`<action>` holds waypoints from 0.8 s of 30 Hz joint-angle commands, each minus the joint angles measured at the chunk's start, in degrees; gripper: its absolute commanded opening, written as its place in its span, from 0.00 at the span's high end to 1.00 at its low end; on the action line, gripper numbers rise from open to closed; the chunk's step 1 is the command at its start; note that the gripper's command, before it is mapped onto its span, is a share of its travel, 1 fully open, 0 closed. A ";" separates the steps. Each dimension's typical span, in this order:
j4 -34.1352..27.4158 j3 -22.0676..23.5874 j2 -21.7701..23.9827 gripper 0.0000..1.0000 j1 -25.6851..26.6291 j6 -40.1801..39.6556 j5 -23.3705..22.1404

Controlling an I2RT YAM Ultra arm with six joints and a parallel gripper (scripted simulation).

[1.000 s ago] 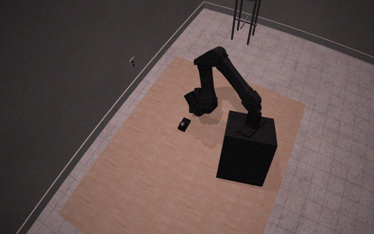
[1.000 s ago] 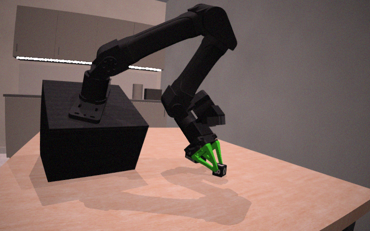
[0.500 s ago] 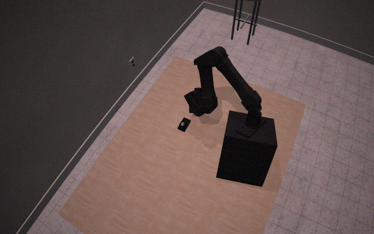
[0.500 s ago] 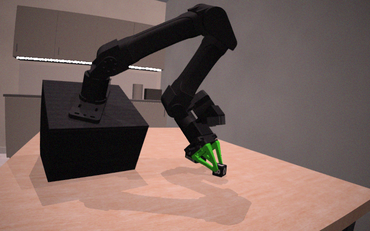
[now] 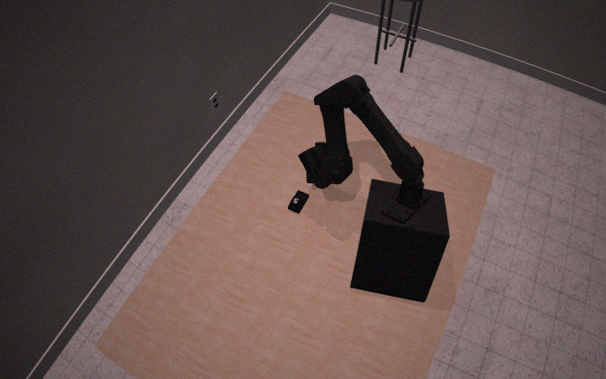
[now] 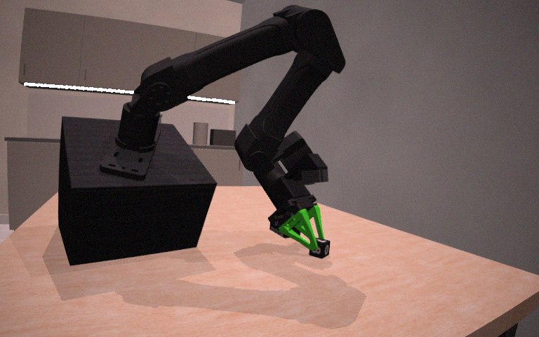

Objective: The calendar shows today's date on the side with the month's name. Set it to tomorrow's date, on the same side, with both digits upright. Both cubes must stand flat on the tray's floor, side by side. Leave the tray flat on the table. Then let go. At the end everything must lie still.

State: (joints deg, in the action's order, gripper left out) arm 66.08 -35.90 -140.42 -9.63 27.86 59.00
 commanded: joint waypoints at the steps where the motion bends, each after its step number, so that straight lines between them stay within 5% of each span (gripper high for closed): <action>1: -0.76 0.27 1.35 0.74 -0.53 0.34 0.37; 24: -23.83 3.76 20.33 0.74 -6.61 8.98 4.89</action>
State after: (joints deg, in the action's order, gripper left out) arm 45.34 -32.14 -121.08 -15.64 35.68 62.81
